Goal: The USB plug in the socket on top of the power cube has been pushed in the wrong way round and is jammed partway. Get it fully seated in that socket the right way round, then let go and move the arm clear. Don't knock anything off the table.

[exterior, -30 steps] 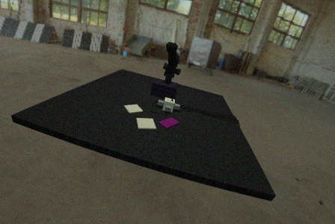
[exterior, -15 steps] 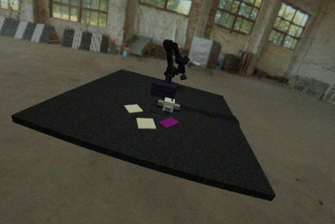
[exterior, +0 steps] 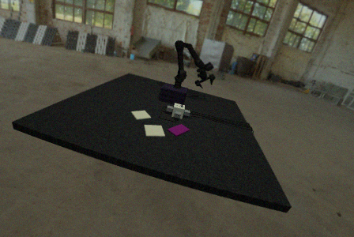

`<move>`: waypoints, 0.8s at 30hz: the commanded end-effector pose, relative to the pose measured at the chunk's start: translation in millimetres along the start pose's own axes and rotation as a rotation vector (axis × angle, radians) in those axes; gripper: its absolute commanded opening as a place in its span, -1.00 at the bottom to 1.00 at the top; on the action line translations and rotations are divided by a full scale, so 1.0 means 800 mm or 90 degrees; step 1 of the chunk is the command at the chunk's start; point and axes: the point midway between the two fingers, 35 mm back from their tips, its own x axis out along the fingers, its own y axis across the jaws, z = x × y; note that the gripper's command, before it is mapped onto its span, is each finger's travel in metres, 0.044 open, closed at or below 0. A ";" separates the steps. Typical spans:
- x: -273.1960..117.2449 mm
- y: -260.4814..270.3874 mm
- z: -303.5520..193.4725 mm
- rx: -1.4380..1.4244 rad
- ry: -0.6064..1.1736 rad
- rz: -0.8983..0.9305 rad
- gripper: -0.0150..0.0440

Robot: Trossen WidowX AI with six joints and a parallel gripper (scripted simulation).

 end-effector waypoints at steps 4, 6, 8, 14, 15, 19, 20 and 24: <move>-0.022 -0.026 -0.117 0.448 0.151 -0.029 1.00; -0.030 -0.026 -0.146 0.559 0.183 -0.042 1.00; -0.042 -0.021 -0.183 0.700 0.223 -0.062 1.00; -0.088 0.008 -0.280 1.126 0.328 -0.152 1.00; -0.096 0.014 -0.292 1.195 0.341 -0.171 1.00; -0.133 0.042 -0.342 1.499 0.396 -0.273 1.00; -0.140 0.049 -0.351 1.557 0.405 -0.295 1.00; -0.171 0.078 -0.381 1.767 0.437 -0.412 1.00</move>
